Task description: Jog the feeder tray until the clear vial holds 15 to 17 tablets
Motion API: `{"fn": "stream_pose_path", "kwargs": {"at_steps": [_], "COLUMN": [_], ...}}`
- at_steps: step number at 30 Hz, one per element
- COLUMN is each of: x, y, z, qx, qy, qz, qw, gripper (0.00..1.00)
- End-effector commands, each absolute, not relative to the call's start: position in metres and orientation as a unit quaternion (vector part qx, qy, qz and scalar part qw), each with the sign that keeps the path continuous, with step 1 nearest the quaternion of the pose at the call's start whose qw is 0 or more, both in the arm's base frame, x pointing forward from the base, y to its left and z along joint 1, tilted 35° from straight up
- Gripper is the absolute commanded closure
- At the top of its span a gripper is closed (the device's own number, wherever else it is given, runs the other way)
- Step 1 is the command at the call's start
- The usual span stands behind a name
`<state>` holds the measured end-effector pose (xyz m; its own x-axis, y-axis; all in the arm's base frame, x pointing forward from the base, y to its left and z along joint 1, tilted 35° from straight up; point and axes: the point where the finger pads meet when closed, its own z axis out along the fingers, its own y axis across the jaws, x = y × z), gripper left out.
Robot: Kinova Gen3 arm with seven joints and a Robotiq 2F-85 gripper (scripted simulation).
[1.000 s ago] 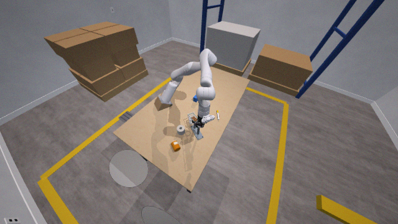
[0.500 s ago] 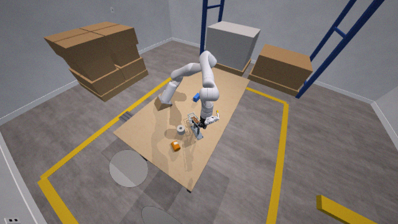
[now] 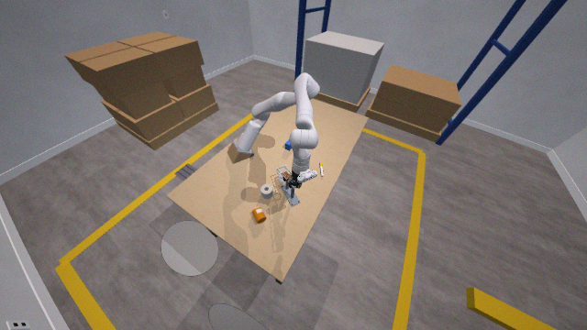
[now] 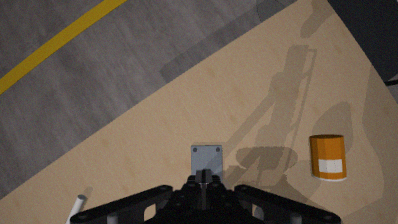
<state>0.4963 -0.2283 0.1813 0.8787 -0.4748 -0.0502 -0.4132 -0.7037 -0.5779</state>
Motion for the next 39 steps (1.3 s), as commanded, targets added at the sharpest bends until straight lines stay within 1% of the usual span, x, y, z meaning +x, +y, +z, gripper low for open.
{"fn": "stream_pose_path", "kwargs": {"at_steps": [1,7,16,23,29,39], "x": [0.489,0.490,0.511,0.512,0.509,0.488], "y": [-0.224,-0.225,-0.243,-0.244,-0.242,-0.223], "z": [0.183,0.181,0.189,0.190,0.188,0.182], "qx": [-0.924,-0.923,-0.924,-0.924,-0.923,-0.923], "qy": [0.238,0.239,0.237,0.237,0.239,0.239], "qz": [-0.056,-0.054,-0.056,-0.056,-0.053,-0.055], "qw": [0.295,0.296,0.294,0.294,0.296,0.295], "gripper": [1.00,1.00,1.00,1.00,1.00,1.00]}}
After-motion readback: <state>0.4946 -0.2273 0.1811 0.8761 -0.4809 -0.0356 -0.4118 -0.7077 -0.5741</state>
